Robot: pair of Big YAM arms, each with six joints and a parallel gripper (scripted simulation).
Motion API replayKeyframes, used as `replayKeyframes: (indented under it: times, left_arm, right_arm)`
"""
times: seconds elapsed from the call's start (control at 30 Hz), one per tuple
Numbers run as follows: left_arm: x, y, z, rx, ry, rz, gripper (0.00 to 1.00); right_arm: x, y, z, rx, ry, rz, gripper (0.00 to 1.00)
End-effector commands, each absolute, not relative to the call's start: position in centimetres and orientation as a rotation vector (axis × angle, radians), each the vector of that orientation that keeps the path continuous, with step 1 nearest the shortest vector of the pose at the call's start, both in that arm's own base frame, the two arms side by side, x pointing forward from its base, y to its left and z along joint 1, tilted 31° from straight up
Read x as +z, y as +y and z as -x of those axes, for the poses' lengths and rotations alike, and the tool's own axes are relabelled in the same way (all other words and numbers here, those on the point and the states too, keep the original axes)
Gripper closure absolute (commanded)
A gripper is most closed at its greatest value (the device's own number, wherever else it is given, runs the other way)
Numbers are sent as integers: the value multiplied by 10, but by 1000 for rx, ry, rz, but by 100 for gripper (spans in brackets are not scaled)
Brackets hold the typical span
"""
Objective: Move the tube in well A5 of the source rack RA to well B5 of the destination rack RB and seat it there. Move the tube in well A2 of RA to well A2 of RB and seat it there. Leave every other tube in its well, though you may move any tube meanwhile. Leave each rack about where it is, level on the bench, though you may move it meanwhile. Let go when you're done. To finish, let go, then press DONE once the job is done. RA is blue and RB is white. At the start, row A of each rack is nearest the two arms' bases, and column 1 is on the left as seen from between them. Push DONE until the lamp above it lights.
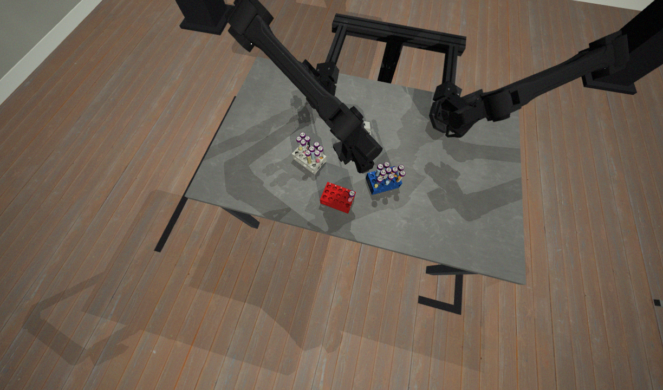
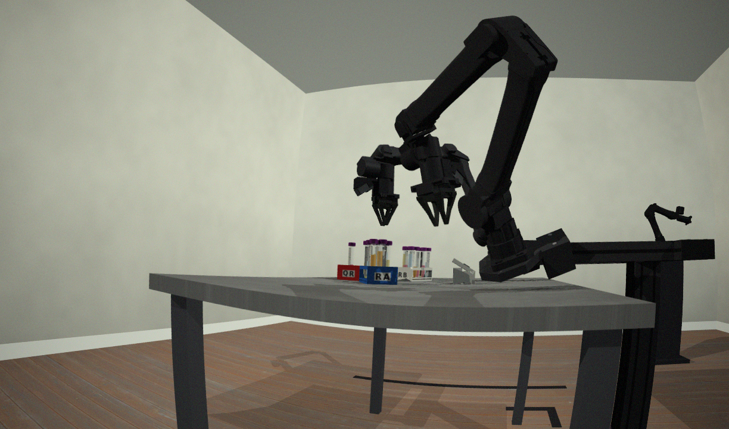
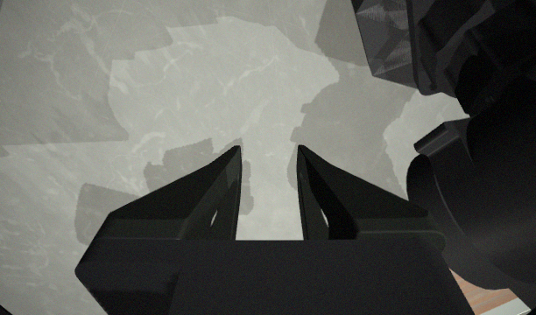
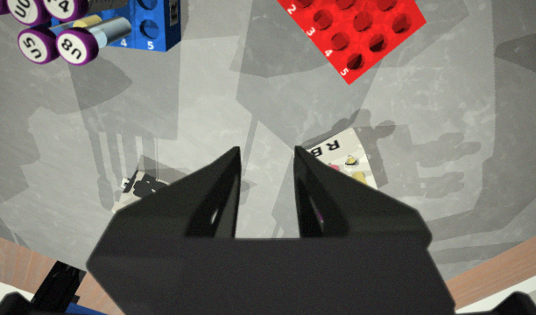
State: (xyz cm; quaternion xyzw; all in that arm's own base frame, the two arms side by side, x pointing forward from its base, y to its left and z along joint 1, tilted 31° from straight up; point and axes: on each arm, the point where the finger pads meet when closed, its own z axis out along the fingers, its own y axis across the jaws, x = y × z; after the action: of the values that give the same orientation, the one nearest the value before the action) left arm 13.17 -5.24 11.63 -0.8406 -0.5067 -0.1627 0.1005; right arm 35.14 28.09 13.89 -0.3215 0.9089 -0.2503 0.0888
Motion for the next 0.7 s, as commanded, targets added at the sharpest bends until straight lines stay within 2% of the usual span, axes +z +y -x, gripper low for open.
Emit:
replayKeyframes:
  times: [0.0, 0.67]
  left_arm:
    - [125, -59, -137, -492, -1516, 2502, 70]
    - [125, -59, -137, -492, -1516, 2502, 70]
  right_arm:
    - [156, 294, -386, -724, 2697, 927, 70]
    - [164, 330, -464, -726, 2697, 926, 70]
